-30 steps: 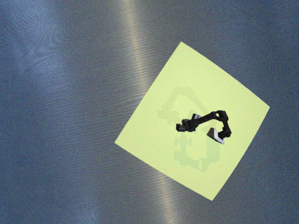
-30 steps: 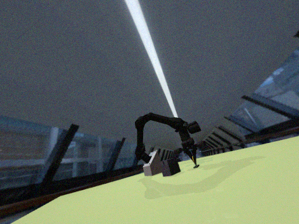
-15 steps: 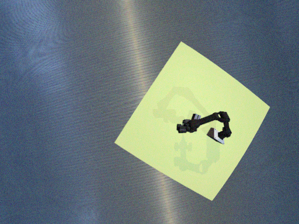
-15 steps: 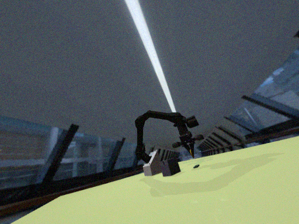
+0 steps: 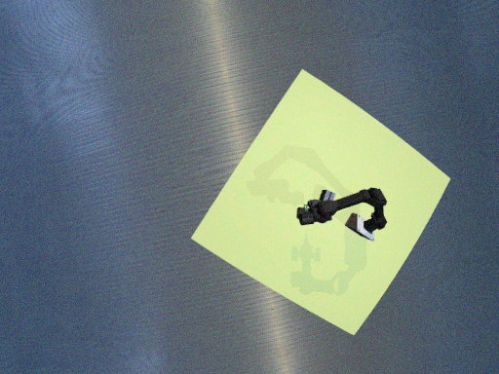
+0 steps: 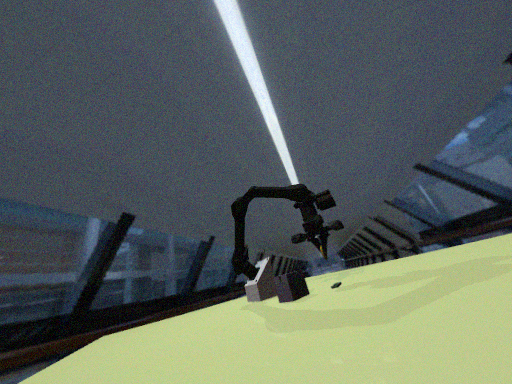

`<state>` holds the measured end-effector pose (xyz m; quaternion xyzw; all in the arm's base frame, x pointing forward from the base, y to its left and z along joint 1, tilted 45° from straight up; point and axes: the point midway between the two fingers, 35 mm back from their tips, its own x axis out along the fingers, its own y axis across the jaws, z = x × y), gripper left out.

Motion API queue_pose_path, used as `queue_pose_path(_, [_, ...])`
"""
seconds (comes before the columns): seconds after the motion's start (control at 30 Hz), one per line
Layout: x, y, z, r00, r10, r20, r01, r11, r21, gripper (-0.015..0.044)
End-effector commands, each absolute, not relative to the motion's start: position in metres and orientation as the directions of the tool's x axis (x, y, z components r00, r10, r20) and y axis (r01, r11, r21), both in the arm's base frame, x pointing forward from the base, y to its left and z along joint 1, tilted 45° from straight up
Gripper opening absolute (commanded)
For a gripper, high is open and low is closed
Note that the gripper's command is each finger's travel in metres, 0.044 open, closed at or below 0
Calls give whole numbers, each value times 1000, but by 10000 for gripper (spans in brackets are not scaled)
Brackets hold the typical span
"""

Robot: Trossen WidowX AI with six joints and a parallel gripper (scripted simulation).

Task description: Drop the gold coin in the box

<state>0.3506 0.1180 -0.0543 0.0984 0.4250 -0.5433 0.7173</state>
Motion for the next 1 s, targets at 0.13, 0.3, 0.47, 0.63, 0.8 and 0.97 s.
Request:
queue_pose_path(0.13, [350, 121, -46, 52, -690, -722, 907, 335, -256, 0])
queue_pose_path(0.3, [345, 118, -42, 51, -691, -721, 962, 227, -149, 0])
queue_pose_path(0.47, [345, 118, -41, 51, -691, -721, 969, 211, -133, 0])
queue_pose_path(0.63, [342, 110, -33, 51, -691, -721, 968, 211, -133, 0])
queue_pose_path(0.8, [339, 102, -23, 51, -690, -722, 968, 211, -133, 0])
queue_pose_path(0.97, [336, 93, -14, 51, -691, -721, 968, 211, -134, 0])
